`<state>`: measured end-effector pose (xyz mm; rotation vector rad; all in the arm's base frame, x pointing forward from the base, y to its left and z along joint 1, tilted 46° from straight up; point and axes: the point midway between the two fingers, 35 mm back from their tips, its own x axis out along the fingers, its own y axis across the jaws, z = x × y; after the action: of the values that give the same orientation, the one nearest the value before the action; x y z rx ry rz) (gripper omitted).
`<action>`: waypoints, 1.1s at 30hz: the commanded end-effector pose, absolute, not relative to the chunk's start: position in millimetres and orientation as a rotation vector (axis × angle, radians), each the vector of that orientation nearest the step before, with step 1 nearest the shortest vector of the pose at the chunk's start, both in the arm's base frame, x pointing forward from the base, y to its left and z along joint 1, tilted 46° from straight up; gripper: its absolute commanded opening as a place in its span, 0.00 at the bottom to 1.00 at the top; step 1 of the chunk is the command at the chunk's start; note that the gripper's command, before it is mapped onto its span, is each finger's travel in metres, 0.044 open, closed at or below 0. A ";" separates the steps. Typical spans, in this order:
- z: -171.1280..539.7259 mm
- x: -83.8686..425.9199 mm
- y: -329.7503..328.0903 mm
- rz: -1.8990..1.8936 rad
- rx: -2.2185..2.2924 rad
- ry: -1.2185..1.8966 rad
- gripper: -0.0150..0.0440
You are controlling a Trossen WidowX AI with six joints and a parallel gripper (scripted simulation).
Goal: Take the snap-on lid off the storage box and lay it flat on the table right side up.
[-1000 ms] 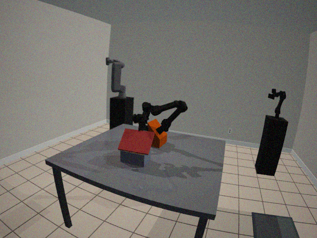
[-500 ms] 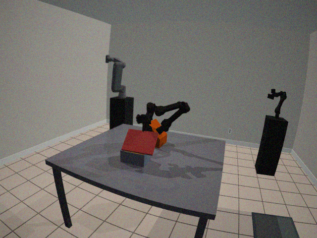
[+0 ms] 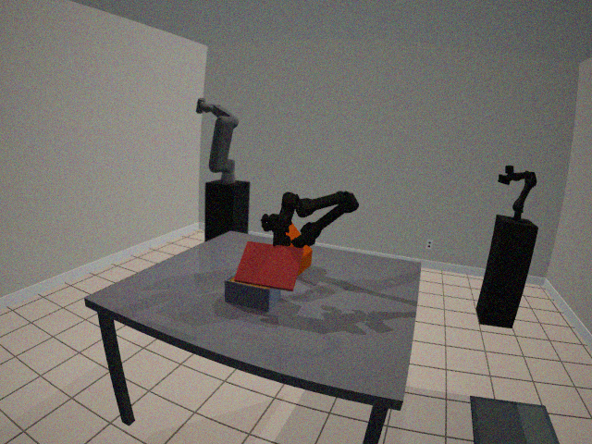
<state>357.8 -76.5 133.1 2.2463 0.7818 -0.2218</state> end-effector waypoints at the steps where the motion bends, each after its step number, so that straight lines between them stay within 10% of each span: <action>1: 138.1 355.6 -71.3 -0.231 2.249 0.775 0.25; 33: 183.0 344.3 -26.9 -0.231 2.252 0.776 0.25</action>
<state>344.8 -29.8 176.7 2.2519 0.7897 -0.2288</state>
